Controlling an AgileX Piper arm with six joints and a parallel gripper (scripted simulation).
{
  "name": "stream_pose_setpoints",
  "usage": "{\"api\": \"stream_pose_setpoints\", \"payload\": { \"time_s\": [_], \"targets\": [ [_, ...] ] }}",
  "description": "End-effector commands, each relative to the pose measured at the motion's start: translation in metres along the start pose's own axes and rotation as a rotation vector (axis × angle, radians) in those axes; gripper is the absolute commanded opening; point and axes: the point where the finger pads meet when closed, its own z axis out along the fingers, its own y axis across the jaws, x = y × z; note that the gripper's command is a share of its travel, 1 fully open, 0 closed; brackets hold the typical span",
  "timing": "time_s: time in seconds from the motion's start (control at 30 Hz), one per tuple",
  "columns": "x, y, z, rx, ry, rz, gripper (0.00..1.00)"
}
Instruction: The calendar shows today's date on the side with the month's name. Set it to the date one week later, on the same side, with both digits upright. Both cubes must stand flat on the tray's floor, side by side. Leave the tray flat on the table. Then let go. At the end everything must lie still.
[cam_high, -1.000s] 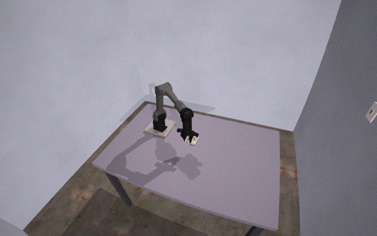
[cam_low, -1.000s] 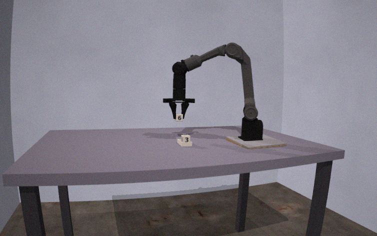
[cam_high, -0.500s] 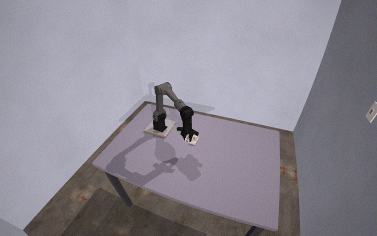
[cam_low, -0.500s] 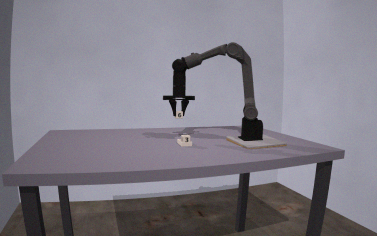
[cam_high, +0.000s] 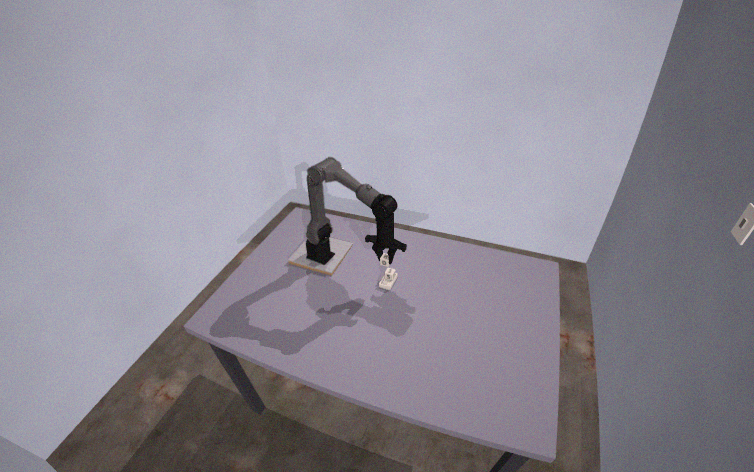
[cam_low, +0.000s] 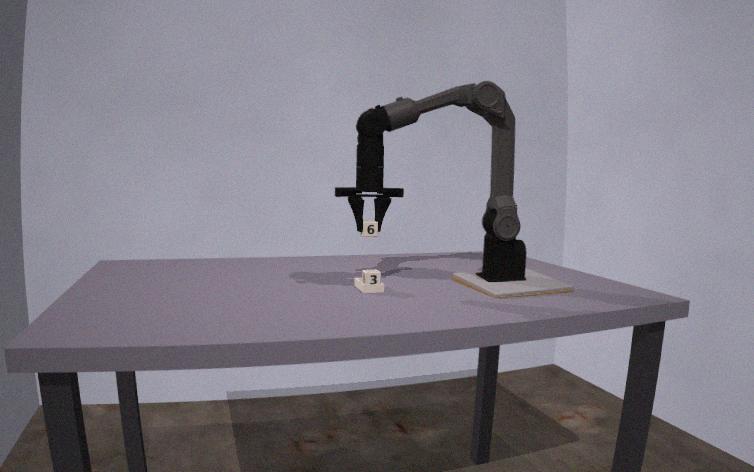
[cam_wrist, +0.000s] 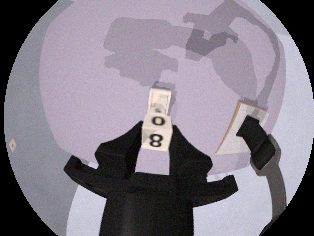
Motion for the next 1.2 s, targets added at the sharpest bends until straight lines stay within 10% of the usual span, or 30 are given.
{"api": "stream_pose_setpoints", "payload": {
  "time_s": [0.0, 1.17],
  "targets": [
    [-0.001, 0.000, 0.000, 0.000, -0.001, 0.001, 0.37],
    [0.001, 0.001, 0.084, 0.004, 0.000, 0.001, 0.37]
  ]
}}
